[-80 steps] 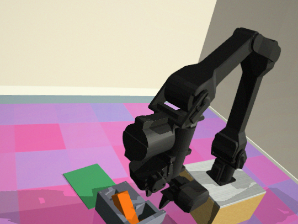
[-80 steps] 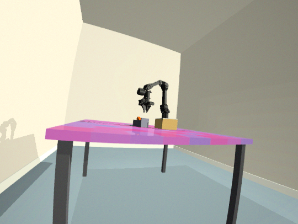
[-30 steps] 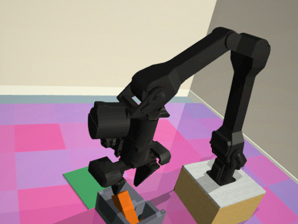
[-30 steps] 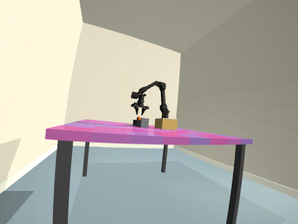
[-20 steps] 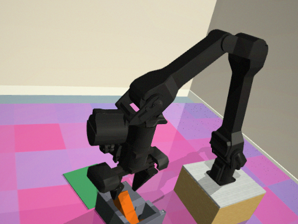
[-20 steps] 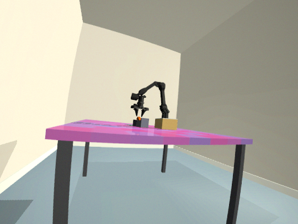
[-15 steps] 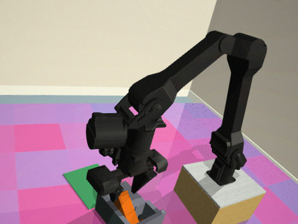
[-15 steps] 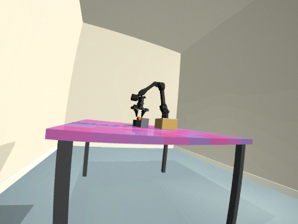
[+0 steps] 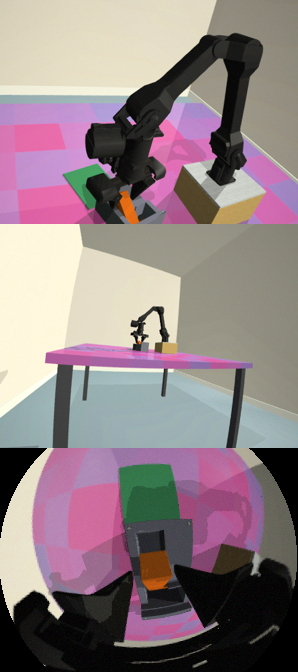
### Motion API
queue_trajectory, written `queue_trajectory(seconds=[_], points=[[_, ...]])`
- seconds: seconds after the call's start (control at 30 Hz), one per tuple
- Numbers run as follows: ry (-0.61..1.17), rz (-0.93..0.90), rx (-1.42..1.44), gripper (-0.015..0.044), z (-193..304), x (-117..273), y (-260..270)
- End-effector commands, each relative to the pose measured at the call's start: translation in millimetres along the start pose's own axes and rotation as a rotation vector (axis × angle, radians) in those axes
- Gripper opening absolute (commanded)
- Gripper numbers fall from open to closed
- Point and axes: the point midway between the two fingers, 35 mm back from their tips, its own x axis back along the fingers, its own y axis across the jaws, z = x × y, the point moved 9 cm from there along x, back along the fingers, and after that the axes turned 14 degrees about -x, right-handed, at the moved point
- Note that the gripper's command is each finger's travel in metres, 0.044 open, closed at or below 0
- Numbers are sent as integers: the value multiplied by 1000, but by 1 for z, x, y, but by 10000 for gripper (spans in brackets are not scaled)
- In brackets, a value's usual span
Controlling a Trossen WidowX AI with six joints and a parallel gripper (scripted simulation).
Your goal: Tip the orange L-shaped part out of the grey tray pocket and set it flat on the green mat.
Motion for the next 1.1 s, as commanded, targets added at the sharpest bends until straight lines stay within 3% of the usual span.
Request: queue_trajectory(seconds=[0.0, 0.17, 0.47, 0.57, 1.07], points=[[0, 0, 0, 254, 0, 0, 0], [0, 0, 0, 122, 0, 0, 0], [0, 0, 0, 62, 0, 0, 0], [0, 0, 0, 0, 0, 0, 0], [3, 3, 2, 0, 0, 13, 0]])
